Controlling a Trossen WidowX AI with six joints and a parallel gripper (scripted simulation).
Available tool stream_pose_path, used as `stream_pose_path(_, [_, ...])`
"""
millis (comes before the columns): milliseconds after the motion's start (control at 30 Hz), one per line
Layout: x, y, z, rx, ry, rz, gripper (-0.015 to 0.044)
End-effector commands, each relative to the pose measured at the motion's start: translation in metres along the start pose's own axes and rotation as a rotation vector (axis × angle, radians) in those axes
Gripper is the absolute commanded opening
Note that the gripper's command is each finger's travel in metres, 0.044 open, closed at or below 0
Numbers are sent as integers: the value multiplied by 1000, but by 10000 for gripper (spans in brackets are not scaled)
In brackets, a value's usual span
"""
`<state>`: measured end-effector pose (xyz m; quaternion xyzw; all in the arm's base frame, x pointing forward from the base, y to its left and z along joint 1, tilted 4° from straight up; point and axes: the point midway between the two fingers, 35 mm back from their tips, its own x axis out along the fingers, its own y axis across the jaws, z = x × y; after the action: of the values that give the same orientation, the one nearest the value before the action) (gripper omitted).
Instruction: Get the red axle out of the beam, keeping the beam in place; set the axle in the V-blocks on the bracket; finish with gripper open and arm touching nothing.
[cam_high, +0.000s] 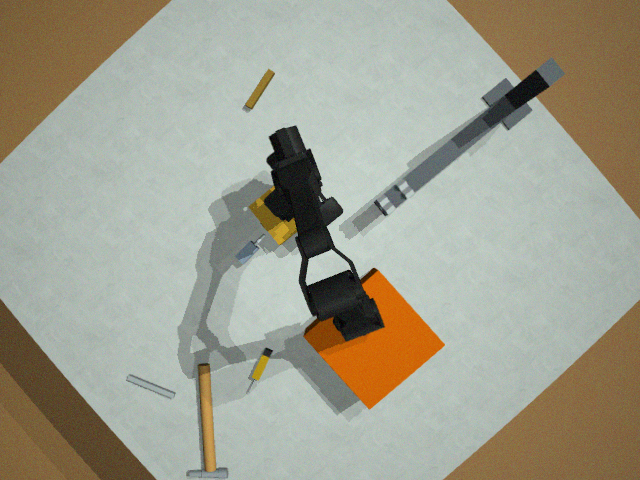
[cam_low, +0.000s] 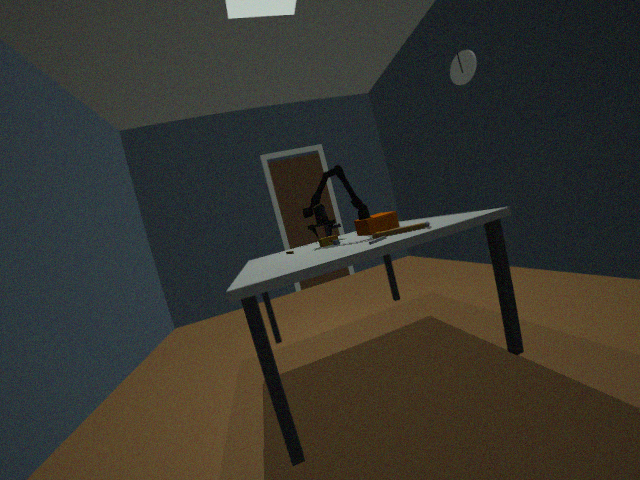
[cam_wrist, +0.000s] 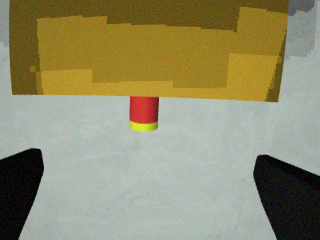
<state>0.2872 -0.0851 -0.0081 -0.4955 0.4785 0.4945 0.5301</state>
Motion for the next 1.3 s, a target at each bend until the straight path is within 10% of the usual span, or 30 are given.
stream_pose_path(0, [7,2,0,-5,-2,4,440])
stream_pose_path(767, [37,3,1,-5,-2,4,440])
stream_pose_path(1267, [36,2,1,-7,-1,3,46])
